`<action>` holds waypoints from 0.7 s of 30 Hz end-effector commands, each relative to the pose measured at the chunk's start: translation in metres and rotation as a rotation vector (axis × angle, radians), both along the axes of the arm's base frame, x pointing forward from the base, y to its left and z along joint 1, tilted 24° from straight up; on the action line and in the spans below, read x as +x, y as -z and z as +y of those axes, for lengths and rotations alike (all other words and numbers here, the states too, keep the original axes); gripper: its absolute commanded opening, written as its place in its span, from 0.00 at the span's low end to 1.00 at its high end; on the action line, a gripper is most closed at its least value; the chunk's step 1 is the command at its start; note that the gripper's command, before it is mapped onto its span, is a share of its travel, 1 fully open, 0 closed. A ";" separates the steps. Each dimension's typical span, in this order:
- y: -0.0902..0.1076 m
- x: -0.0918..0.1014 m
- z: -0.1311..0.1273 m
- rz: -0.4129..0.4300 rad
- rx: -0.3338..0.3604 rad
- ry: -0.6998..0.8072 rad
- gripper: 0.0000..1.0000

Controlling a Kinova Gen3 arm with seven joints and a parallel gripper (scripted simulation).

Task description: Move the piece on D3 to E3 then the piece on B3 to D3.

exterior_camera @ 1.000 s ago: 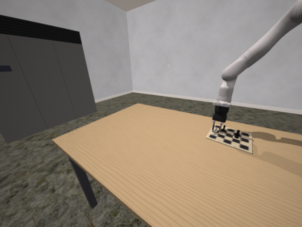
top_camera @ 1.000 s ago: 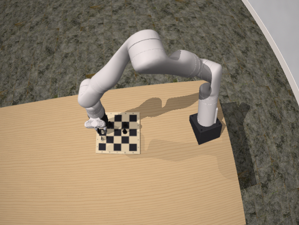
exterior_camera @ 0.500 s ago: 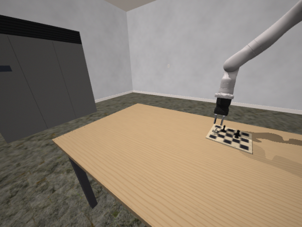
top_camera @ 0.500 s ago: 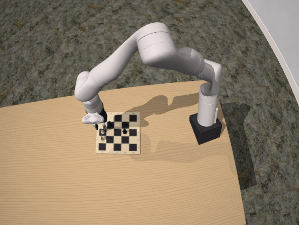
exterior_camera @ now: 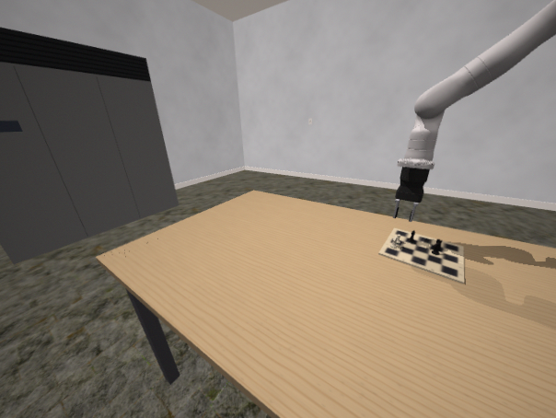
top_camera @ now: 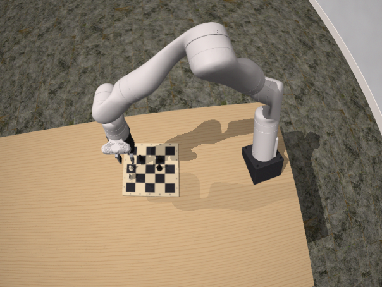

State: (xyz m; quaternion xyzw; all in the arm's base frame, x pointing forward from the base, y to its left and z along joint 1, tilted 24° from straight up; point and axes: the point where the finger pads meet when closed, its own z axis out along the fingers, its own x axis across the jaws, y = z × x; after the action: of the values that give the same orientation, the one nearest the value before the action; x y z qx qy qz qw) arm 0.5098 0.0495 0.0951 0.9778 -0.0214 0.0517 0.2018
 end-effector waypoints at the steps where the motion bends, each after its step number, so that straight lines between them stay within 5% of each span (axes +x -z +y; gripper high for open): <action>1: -0.004 0.000 0.001 -0.003 -0.001 0.004 1.00; 21: -0.003 -0.004 0.000 0.004 -0.003 -0.002 1.00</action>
State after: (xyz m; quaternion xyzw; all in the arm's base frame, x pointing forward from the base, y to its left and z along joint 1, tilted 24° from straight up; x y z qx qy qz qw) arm 0.5094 0.0505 0.0960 0.9777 -0.0206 0.0522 0.2024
